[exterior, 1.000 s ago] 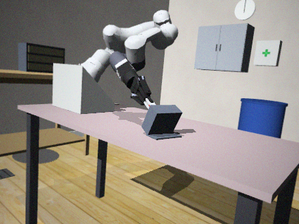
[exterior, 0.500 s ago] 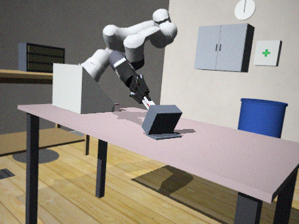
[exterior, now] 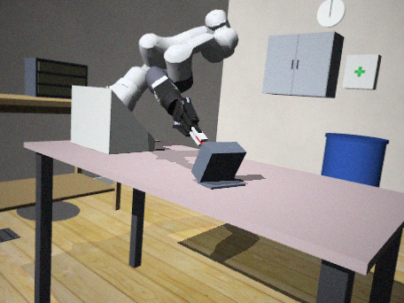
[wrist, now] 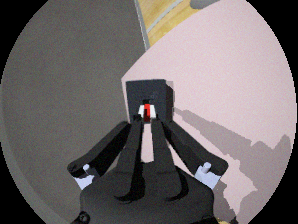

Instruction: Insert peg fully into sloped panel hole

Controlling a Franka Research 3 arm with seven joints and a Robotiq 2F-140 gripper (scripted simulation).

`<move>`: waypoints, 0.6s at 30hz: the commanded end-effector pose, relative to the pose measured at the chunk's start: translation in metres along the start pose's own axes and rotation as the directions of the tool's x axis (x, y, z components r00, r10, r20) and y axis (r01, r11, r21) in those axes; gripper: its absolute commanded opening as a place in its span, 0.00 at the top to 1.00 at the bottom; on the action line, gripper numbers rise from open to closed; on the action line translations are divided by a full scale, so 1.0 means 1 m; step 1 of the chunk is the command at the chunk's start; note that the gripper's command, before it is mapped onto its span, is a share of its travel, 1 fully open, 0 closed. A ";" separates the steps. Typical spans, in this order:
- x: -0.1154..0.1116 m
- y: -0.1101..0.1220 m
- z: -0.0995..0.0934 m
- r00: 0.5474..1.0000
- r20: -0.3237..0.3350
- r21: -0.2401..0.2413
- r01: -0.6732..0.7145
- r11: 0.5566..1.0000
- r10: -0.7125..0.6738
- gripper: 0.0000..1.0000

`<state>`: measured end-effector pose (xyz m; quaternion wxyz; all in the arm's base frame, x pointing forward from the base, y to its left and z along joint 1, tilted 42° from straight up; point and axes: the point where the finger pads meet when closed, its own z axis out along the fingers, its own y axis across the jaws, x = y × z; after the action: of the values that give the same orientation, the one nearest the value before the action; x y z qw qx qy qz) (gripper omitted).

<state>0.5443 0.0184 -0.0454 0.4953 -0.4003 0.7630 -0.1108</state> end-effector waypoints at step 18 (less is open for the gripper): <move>0.001 -0.002 -0.002 1.000 -0.030 0.066 0.010 0.998 -0.008 1.00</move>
<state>0.5428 0.0184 -0.0441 0.4966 -0.4023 0.7609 -0.1126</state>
